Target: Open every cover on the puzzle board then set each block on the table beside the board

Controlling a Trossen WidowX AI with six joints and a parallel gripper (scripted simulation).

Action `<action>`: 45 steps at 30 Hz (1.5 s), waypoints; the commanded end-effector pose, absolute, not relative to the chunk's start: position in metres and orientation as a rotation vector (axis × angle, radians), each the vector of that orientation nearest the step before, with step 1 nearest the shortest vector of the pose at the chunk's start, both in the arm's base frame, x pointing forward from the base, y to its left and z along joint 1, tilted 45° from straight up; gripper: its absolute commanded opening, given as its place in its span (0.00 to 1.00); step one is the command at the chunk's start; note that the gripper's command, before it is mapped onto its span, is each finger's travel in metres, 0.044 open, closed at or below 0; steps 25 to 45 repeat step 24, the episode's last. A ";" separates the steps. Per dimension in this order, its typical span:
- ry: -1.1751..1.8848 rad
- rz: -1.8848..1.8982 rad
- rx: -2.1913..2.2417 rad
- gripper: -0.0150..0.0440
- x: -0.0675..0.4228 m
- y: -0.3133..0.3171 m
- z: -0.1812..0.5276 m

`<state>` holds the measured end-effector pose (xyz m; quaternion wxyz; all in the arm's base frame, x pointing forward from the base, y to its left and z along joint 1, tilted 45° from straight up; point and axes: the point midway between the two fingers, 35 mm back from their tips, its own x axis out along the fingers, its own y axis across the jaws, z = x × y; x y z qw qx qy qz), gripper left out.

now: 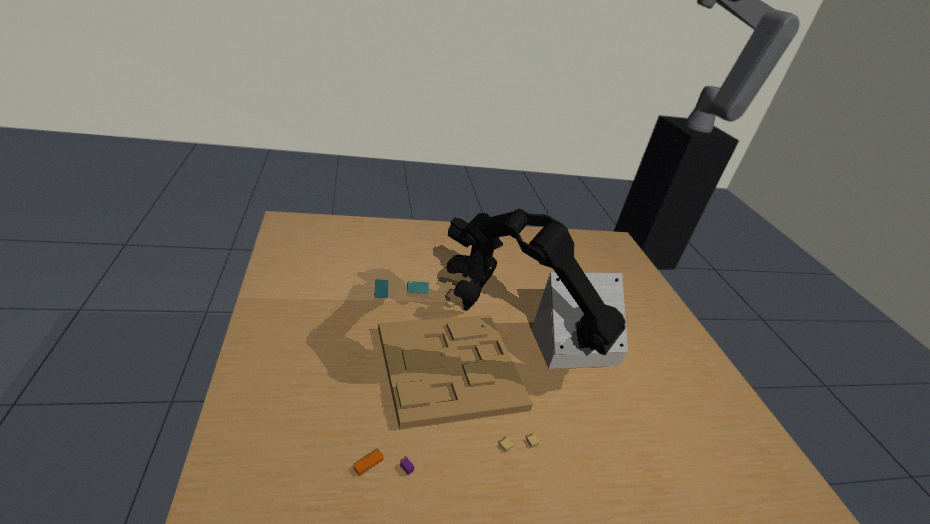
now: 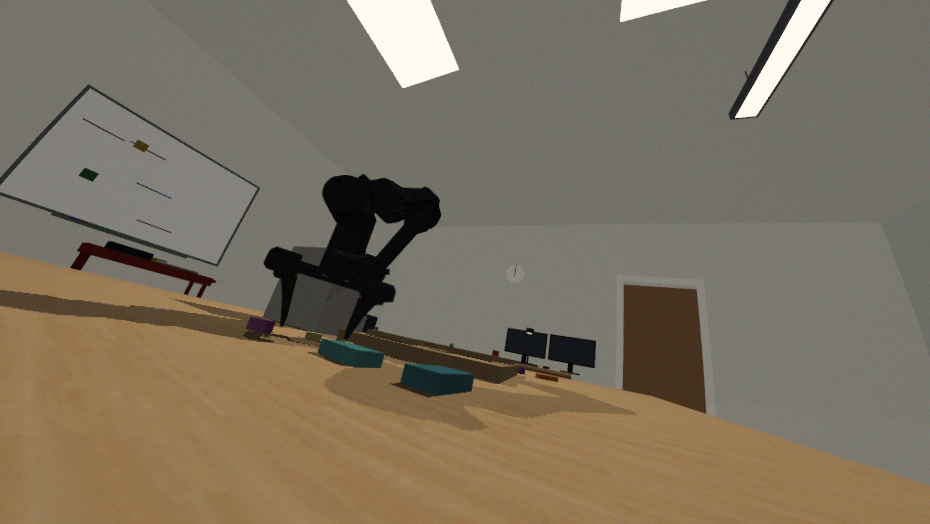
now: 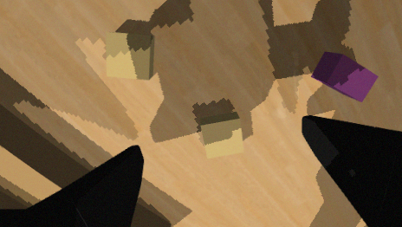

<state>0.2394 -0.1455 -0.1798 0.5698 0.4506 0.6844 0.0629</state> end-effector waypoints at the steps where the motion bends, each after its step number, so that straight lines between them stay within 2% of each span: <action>1: 1.604 0.148 1.047 1.00 0.240 -0.154 -0.174; 24: 1.589 0.125 1.053 1.00 0.241 -0.199 -0.122; 45: 1.589 0.125 1.053 1.00 0.241 -0.199 -0.122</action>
